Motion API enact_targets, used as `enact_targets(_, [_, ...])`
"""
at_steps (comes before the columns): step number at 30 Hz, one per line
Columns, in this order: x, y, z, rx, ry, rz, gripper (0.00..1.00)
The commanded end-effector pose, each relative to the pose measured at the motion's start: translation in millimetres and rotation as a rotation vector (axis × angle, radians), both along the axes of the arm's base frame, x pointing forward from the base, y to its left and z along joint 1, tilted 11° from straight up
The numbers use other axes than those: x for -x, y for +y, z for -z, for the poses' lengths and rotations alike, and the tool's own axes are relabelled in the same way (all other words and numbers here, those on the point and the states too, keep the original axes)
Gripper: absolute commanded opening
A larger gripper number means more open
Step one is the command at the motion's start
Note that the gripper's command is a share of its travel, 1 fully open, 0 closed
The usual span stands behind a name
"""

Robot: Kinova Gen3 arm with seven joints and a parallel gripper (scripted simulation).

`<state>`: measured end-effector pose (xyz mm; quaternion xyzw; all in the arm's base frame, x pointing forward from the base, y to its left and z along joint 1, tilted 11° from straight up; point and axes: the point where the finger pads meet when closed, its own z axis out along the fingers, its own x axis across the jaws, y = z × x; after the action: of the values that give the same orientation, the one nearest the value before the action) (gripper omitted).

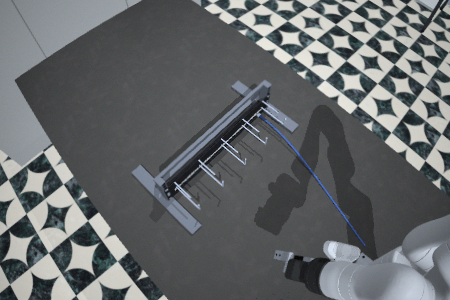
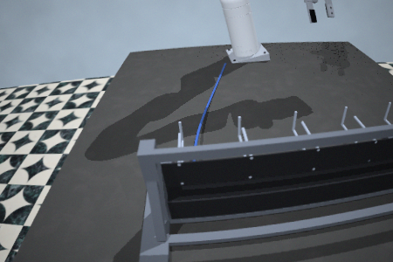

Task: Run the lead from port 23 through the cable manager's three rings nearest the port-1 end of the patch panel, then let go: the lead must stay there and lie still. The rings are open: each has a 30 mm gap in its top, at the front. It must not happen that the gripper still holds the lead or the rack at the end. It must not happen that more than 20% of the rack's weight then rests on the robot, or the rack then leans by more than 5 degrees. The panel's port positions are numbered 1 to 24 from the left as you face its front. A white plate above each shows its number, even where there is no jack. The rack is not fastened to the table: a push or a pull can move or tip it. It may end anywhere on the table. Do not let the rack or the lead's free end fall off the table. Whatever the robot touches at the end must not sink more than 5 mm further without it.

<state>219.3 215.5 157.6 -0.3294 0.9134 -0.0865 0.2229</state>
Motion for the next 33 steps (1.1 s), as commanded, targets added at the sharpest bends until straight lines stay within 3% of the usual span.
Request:
enact_targets(1, [-11.0, -13.4, -2.4, -0.008, 0.026, 0.052, 1.00])
enact_targets(11, [-31.0, -54.8, -0.5, 0.026, 0.143, 0.140, 1.00])
enact_targets(33, [-59.6, -117.0, 2.6, 0.071, 0.324, 0.271, 1.00])
